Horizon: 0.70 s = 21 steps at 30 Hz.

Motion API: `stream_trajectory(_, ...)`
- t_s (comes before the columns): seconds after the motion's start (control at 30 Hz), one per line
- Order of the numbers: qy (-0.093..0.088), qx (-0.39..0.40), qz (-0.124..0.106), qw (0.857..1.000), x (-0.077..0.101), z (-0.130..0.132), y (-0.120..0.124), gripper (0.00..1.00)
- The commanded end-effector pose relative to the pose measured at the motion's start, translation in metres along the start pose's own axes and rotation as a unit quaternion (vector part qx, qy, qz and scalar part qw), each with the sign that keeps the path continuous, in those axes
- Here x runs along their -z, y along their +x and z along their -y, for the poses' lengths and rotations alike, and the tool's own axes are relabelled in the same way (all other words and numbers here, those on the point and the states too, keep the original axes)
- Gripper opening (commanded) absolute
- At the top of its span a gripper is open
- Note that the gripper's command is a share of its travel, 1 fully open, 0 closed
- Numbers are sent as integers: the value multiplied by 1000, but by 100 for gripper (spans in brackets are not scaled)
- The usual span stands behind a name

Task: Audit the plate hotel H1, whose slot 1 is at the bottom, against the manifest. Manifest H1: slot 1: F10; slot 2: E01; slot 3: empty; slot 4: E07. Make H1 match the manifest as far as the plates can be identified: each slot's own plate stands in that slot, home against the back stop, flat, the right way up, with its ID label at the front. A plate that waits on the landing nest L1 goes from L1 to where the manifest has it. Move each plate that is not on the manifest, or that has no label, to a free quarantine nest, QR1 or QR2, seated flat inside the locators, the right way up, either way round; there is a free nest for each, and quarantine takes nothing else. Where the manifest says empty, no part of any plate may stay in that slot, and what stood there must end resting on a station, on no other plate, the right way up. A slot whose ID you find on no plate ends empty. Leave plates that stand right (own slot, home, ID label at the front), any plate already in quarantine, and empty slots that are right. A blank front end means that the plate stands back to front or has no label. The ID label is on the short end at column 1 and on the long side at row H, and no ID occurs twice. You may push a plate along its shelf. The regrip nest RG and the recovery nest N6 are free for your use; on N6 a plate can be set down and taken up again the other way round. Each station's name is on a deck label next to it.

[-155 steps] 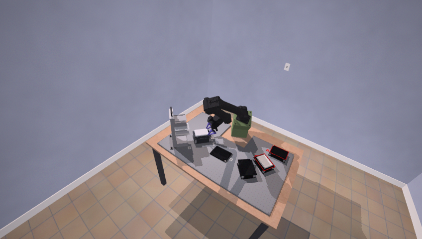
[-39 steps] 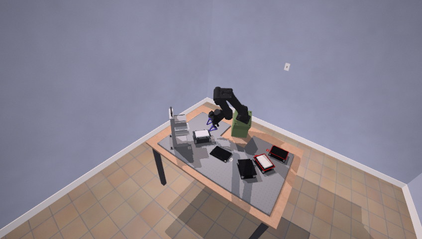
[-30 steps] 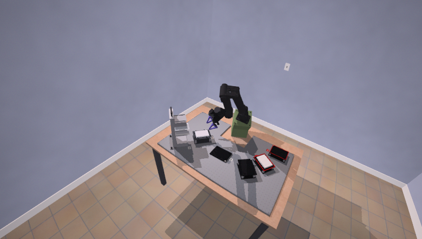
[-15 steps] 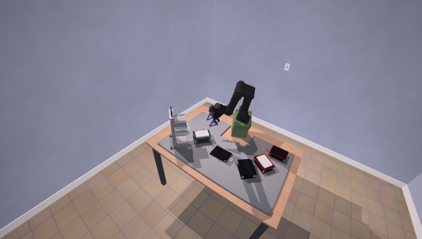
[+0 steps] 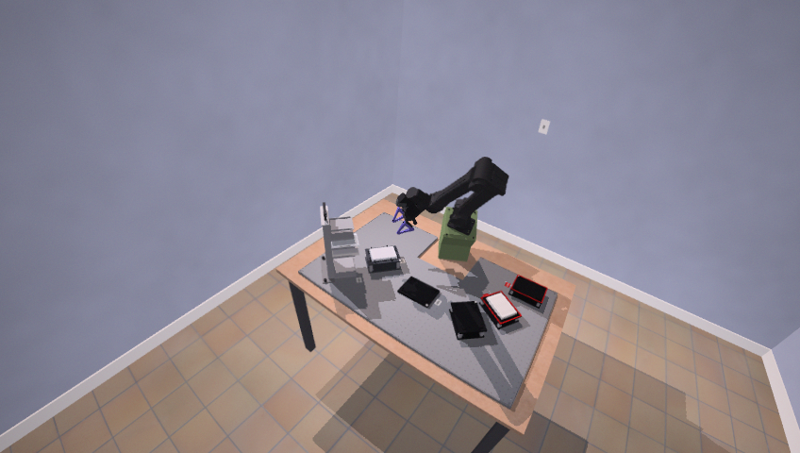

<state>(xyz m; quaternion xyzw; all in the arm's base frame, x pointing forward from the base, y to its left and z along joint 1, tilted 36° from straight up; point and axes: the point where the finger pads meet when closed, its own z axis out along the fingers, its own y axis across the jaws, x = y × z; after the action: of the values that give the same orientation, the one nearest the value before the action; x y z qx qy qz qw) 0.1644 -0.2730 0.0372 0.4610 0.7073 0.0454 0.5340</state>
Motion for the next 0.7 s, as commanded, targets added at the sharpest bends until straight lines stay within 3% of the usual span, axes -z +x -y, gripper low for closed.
stream_trajectory(0.0, 6, 25, 21, 999, 5, 6, -32, 100)
stream_trajectory(0.17, 6, 27, 21, 999, 11, 5, -39, 100)
stream_trajectory(0.23, -12, 52, 6, 999, 5, -9, -38, 100)
stream_trajectory(0.6, -57, 163, -38, 984, -2, -47, -48, 100)
stream_trajectory(0.67, -57, 163, -38, 984, -2, -47, -48, 100)
